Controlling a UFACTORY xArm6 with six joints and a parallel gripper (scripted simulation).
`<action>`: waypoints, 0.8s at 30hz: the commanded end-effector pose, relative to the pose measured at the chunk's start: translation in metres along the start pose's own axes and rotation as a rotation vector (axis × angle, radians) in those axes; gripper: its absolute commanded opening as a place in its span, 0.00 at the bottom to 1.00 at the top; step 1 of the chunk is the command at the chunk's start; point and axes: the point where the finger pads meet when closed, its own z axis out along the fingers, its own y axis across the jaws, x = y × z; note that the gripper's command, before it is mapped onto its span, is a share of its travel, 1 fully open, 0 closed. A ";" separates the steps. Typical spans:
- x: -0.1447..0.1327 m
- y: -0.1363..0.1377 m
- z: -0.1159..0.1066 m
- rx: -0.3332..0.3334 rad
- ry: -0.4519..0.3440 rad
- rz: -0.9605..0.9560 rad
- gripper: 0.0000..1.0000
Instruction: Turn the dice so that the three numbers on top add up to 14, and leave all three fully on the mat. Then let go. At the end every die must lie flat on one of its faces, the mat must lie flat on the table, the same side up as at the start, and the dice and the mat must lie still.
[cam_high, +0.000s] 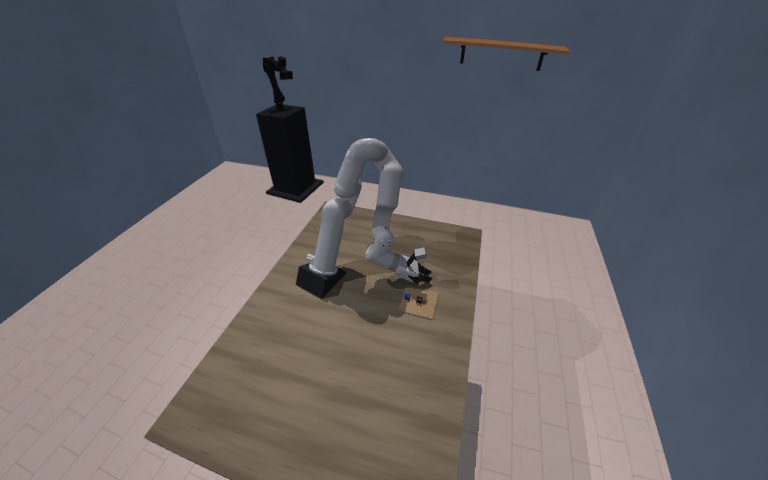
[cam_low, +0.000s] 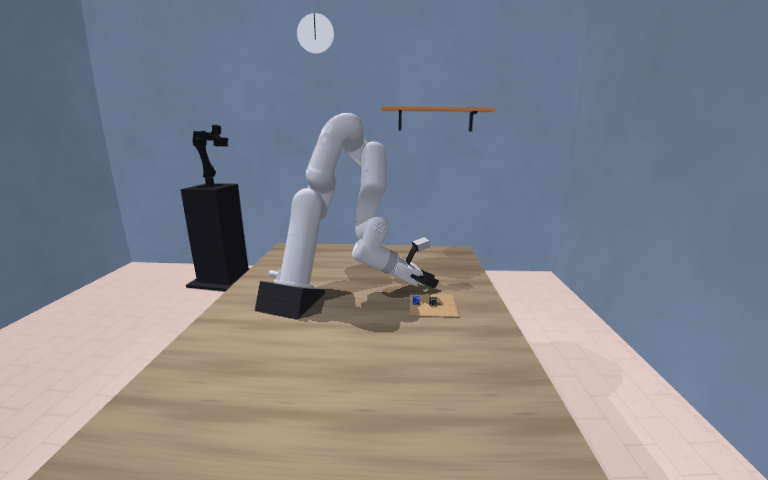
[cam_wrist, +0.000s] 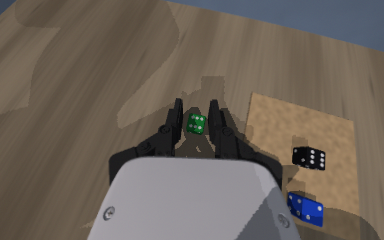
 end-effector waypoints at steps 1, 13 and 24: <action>0.001 0.000 0.000 0.000 0.002 -0.001 0.36; 0.001 0.000 -0.014 0.000 0.002 -0.001 0.36; 0.001 0.000 -0.047 0.000 0.002 -0.001 0.36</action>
